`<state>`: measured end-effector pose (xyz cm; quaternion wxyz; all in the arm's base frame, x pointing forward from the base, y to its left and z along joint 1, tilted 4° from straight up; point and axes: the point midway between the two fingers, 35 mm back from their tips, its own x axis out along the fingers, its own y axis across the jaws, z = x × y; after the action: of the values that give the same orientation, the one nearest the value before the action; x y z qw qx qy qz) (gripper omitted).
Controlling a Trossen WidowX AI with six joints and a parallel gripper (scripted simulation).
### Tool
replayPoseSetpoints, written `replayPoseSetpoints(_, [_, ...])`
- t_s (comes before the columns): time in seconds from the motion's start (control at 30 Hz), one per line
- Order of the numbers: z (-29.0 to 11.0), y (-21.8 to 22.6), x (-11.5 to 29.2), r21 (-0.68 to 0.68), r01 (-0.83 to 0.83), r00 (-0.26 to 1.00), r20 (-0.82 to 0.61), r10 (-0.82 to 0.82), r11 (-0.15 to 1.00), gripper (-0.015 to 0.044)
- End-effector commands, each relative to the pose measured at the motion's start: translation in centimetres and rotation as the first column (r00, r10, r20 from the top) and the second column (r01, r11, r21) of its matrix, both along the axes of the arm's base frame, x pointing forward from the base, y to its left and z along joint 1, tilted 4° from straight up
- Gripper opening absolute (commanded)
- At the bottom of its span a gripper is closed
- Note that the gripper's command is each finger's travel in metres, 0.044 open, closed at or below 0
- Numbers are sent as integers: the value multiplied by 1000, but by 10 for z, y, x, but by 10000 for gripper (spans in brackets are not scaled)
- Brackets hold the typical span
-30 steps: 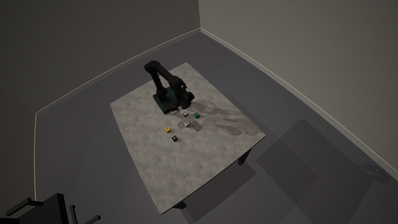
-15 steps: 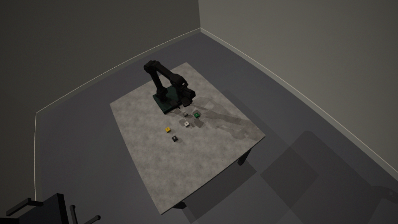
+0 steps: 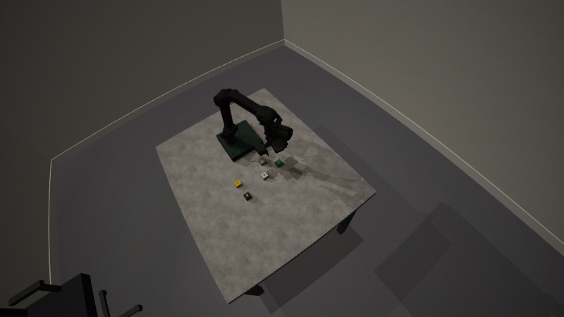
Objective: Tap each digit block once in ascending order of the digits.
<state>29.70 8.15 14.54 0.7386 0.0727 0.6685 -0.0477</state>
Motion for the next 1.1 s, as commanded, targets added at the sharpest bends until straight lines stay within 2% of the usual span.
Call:
replayPoseSetpoints(0.0, [2, 2, 4, -4, 10, 1000, 3, -10, 1000, 400])
replayPoseSetpoints(0.53, [2, 0, 5, -4, 10, 1000, 3, -10, 1000, 400])
replayPoseSetpoints(0.8, [2, -98, 16, -15, 10, 1000, 4, -10, 1000, 400])
replayPoseSetpoints(1.07, [2, -101, 16, -16, 10, 1000, 4, -10, 1000, 400])
